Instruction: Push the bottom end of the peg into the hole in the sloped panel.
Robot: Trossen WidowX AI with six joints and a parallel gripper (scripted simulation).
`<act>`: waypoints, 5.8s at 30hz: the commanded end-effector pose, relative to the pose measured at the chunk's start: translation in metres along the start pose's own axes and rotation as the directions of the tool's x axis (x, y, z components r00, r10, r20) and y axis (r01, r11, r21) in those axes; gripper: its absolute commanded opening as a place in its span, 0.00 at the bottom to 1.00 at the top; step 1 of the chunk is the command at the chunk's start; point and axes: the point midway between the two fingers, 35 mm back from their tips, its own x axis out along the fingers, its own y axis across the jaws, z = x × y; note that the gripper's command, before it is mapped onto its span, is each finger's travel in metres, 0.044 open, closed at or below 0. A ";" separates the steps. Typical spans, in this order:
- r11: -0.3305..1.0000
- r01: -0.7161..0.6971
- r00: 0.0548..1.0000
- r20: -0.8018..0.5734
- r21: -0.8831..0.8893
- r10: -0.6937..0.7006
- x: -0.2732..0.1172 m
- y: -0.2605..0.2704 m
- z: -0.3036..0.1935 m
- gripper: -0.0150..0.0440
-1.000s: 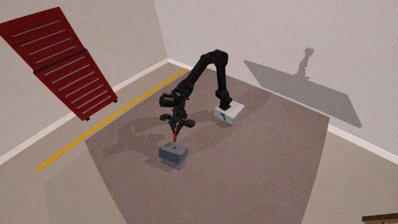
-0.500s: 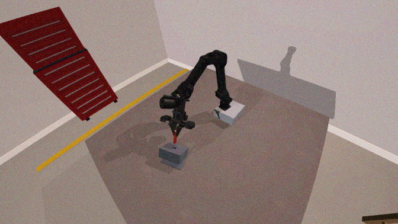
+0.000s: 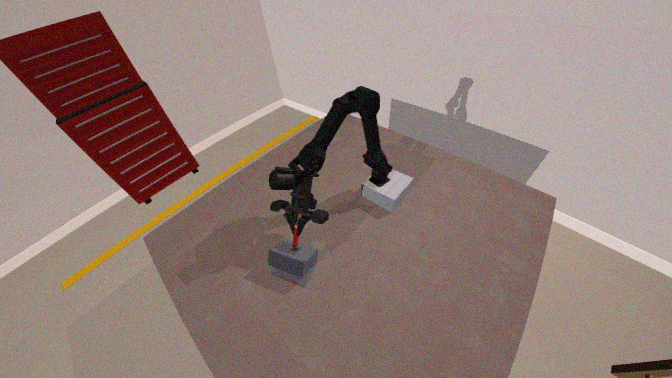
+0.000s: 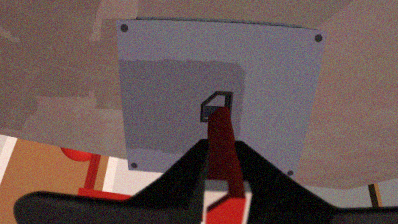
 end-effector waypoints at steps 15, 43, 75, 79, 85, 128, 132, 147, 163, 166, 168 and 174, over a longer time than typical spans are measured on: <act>1.000 0.000 1.000 0.000 0.000 0.000 0.000 0.000 0.000 0.25; 1.000 0.000 1.000 0.000 0.000 0.000 0.010 0.000 0.003 0.25; 1.000 0.000 1.000 -0.001 0.000 0.000 0.027 0.002 0.003 0.25; 1.000 0.000 1.000 -0.001 0.000 0.000 0.029 0.002 0.003 0.25; 1.000 0.000 1.000 -0.001 0.000 0.000 0.033 0.002 0.003 0.25; 1.000 0.007 1.000 0.001 -0.003 -0.007 0.025 0.002 0.002 1.00; 1.000 0.006 1.000 0.001 -0.002 -0.006 0.019 0.003 0.002 1.00; 1.000 0.003 1.000 0.003 0.000 -0.003 -0.005 0.005 0.000 1.00; 1.000 -0.001 1.000 0.006 0.003 0.001 -0.030 0.007 0.000 1.00; 1.000 -0.001 1.000 0.006 0.003 0.001 -0.035 0.007 0.000 1.00; 1.000 -0.002 1.000 0.006 0.004 0.002 -0.038 0.007 0.000 1.00; 1.000 -0.003 1.000 0.007 0.005 0.003 -0.047 0.007 0.001 1.00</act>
